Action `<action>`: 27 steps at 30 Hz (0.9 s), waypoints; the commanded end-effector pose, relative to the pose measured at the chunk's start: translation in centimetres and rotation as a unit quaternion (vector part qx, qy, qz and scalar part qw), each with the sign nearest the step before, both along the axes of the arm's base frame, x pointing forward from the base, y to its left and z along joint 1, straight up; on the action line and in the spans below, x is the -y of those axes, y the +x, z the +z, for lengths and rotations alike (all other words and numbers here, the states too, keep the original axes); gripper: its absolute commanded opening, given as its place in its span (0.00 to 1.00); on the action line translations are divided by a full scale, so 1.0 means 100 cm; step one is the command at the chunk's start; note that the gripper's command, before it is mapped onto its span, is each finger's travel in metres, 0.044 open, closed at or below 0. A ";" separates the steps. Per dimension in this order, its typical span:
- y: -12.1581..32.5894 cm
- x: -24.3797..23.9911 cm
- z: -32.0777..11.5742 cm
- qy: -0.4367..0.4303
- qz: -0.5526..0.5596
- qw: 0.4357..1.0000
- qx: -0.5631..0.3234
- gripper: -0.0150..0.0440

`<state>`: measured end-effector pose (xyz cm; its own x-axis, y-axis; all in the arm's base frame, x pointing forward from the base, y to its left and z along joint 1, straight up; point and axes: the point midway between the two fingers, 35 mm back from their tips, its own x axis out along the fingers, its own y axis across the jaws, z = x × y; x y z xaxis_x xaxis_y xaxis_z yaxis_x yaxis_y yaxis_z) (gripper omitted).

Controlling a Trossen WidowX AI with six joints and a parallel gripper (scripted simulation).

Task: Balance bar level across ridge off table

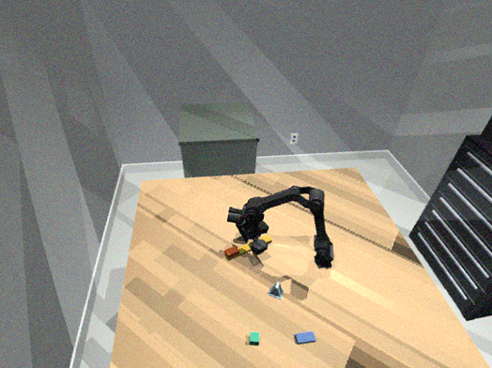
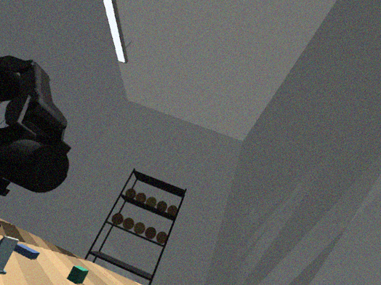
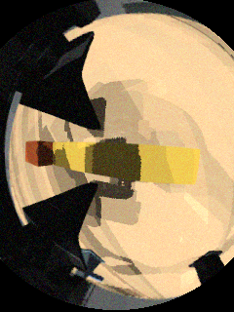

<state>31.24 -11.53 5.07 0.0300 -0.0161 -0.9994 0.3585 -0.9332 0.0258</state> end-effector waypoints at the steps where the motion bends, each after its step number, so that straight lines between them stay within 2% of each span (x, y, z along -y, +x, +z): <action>1: 0.000 0.000 0.000 0.000 0.000 1.000 0.000 0.70; 5: 0.000 0.000 0.000 0.000 0.000 1.000 0.000 0.52; 13: 0.000 0.000 0.000 0.000 0.000 1.000 0.000 0.43; 17: 0.001 0.000 0.006 0.000 0.000 1.000 0.000 0.25; 27: 0.004 0.001 0.032 0.001 -0.001 1.000 0.000 0.25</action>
